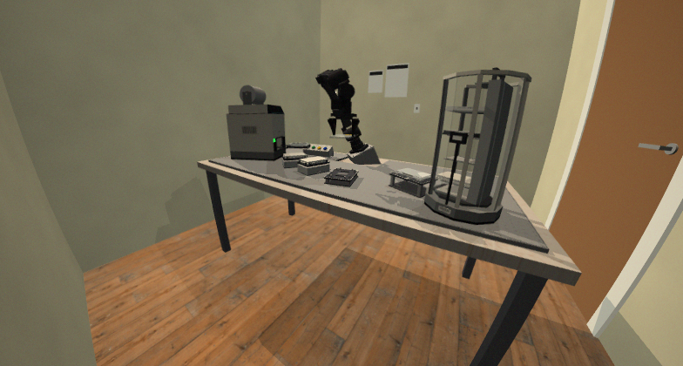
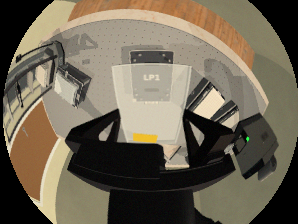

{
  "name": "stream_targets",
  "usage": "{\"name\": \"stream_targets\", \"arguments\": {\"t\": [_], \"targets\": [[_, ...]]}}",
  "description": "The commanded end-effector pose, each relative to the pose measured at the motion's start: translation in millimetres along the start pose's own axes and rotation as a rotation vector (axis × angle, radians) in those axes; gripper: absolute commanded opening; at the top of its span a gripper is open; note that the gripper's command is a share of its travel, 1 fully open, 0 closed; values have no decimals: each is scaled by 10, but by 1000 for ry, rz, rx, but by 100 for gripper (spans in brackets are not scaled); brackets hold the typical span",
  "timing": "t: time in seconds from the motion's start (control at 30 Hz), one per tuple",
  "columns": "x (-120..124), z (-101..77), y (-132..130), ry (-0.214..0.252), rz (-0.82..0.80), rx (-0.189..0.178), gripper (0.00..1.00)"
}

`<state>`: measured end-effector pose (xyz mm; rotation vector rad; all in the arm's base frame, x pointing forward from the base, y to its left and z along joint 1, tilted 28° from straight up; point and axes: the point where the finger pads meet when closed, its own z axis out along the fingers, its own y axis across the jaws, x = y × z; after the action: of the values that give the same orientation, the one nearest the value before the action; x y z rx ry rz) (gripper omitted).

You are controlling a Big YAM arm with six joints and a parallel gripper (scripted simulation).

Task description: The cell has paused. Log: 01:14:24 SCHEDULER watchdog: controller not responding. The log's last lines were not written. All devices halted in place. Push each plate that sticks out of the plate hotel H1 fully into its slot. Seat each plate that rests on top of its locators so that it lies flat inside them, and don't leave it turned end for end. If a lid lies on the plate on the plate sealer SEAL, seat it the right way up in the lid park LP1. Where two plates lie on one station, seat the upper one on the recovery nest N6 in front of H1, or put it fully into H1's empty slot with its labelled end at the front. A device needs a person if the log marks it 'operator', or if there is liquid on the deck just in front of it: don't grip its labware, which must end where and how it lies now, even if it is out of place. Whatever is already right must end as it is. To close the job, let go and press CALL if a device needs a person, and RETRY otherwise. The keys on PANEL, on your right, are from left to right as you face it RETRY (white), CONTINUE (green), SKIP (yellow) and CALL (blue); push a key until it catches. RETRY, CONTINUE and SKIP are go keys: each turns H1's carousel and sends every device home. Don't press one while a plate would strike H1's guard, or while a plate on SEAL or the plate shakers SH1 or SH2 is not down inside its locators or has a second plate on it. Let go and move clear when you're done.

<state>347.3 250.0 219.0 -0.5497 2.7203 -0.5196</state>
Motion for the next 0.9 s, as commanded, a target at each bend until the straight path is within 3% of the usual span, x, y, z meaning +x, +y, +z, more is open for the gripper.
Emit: {"name": "stream_targets", "arguments": {"t": [0.0,0.87], "targets": [[-28,149,-20,14,4,7,84],[-18,379,-22,14,4,6,84]]}}
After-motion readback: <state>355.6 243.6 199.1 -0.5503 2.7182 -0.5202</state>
